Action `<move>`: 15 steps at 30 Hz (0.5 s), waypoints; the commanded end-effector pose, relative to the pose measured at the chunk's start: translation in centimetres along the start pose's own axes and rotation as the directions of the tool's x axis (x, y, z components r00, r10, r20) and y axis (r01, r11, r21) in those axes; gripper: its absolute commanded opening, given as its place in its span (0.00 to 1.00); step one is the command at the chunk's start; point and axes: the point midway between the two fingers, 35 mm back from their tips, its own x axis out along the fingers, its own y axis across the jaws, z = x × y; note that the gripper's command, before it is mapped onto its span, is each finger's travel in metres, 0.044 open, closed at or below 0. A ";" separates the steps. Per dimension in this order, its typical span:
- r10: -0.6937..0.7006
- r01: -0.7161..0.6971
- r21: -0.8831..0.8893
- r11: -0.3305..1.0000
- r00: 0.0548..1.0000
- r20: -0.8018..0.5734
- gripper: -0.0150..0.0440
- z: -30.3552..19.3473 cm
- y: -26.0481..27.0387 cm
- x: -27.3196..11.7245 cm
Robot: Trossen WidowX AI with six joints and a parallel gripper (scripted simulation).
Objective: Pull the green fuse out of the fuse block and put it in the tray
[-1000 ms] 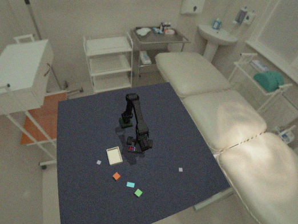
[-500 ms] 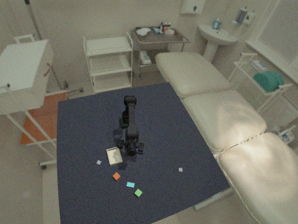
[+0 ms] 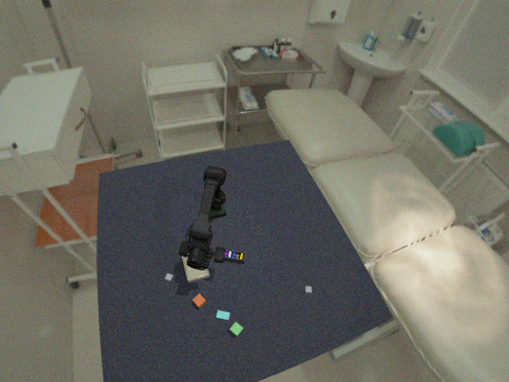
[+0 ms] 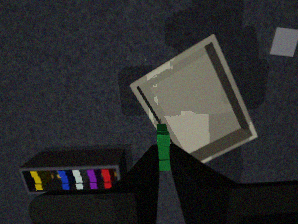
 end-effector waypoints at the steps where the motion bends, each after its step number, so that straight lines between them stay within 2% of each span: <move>1: -0.005 0.005 0.000 1.000 1.000 -0.002 0.25 0.5 -2.9 0.0; 4: -0.006 0.006 0.000 1.000 1.000 -0.002 0.25 0.7 -4.4 0.1; 15: -0.006 0.006 0.000 1.000 1.000 -0.002 0.25 0.7 -4.5 0.9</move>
